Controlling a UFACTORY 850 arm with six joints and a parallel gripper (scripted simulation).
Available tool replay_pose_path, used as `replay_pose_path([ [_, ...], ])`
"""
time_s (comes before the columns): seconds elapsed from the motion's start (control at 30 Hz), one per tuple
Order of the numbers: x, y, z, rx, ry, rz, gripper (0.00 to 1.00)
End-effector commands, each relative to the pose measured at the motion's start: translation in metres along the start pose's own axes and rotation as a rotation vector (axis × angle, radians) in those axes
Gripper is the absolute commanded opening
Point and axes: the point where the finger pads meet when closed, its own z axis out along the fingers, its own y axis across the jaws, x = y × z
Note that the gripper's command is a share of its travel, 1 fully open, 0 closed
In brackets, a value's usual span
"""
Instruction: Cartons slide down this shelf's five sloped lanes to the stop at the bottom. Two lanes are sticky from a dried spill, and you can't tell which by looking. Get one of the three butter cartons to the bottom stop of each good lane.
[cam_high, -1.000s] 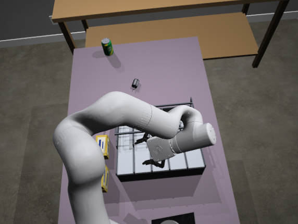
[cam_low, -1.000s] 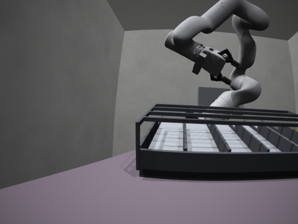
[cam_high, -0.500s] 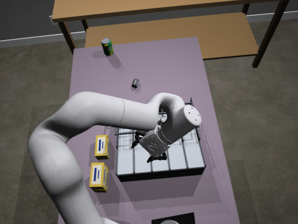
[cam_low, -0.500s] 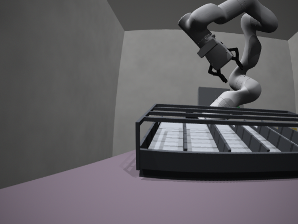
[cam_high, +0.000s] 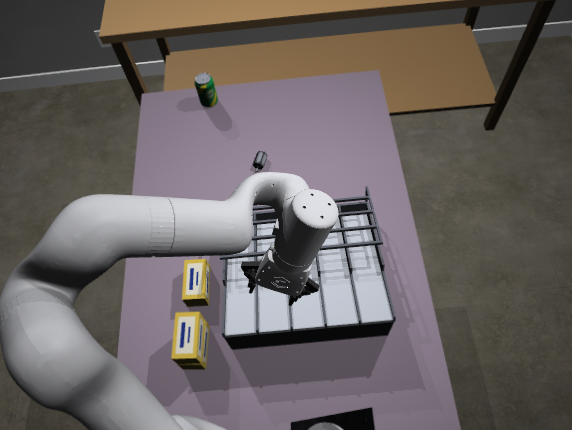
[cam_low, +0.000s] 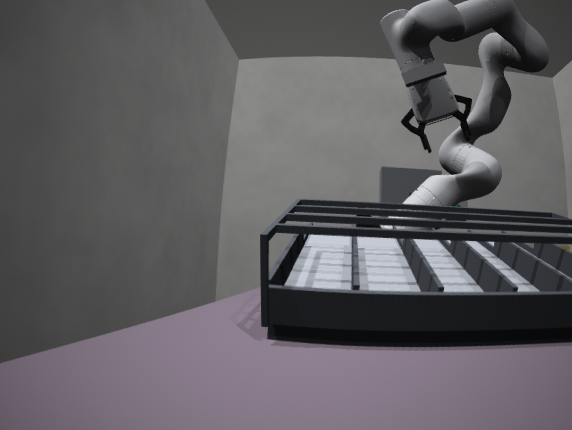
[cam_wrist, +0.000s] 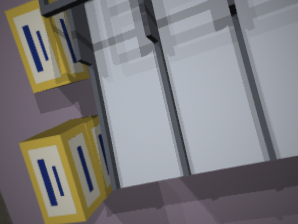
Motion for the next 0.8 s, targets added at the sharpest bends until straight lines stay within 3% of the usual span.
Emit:
replay_pose_path([
  [0.0,0.0002,0.0,0.0003,-0.02,0.018,-0.018,1.0],
  [0.1,0.0002,0.0,0.0003,-0.02,0.018,-0.018,1.0],
  [0.13,0.0002,0.0001,0.0,-0.212,0.109,-0.187,1.0],
  [0.2,0.0002,0.0001,0.0,-0.223,0.114,-0.197,1.0],
  [0.3,0.0002,0.0001,0.0,-0.316,0.159,-0.28,1.0],
  [0.67,0.0002,0.0001,0.0,-0.322,0.162,-0.285,1.0],
  [0.7,0.0,0.0003,-0.0002,-0.315,0.155,-0.277,0.9],
  [0.77,0.0,0.0003,-0.0002,-0.315,0.155,-0.277,0.9],
])
